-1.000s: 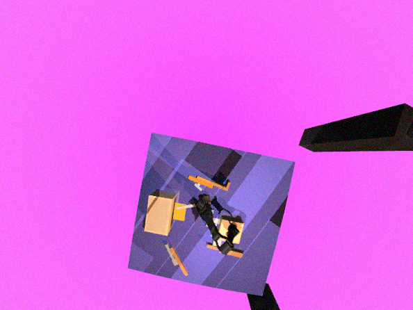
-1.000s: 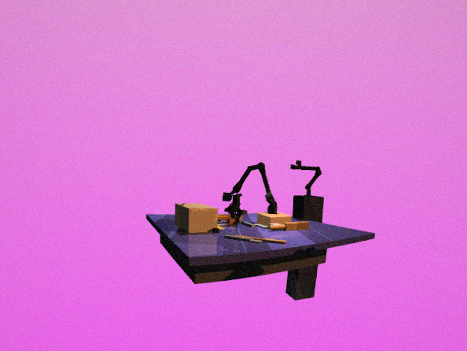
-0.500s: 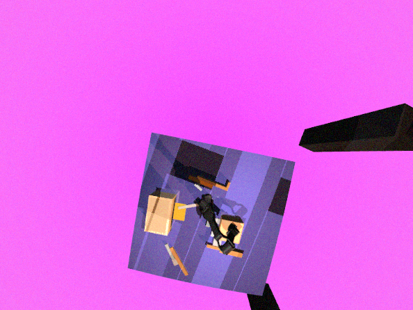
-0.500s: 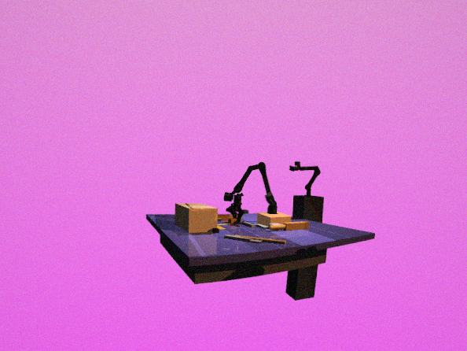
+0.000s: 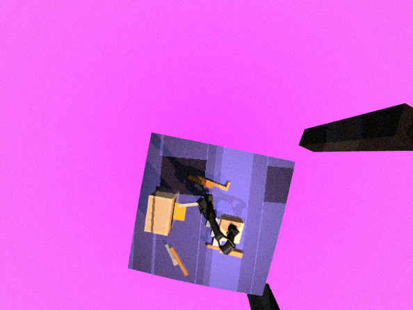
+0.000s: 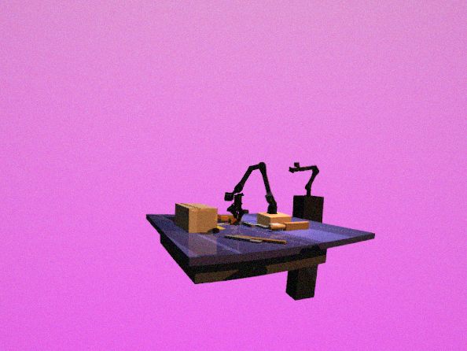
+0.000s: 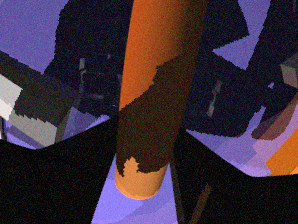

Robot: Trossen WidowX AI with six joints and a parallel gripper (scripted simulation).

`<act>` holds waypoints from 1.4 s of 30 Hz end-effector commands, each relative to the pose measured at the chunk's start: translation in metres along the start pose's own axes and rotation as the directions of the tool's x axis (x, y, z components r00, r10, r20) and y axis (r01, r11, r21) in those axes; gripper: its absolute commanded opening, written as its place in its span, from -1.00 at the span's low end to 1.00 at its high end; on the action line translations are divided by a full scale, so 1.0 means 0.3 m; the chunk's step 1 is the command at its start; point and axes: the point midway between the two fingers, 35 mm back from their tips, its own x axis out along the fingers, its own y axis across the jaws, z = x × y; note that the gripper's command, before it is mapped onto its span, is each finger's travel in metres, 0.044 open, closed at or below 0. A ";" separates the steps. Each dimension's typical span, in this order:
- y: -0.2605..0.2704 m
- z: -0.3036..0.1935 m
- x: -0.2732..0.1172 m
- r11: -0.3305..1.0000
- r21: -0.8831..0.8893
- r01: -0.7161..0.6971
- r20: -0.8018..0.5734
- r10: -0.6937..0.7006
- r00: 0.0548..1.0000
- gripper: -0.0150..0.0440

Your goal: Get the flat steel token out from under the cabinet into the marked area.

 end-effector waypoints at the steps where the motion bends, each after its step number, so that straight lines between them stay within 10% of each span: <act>1: -0.003 -0.001 -0.005 0.999 0.035 0.007 0.000 -0.007 1.000 -0.49; 42: -0.004 -0.005 -0.006 0.935 0.355 0.006 0.000 -0.006 1.000 -0.49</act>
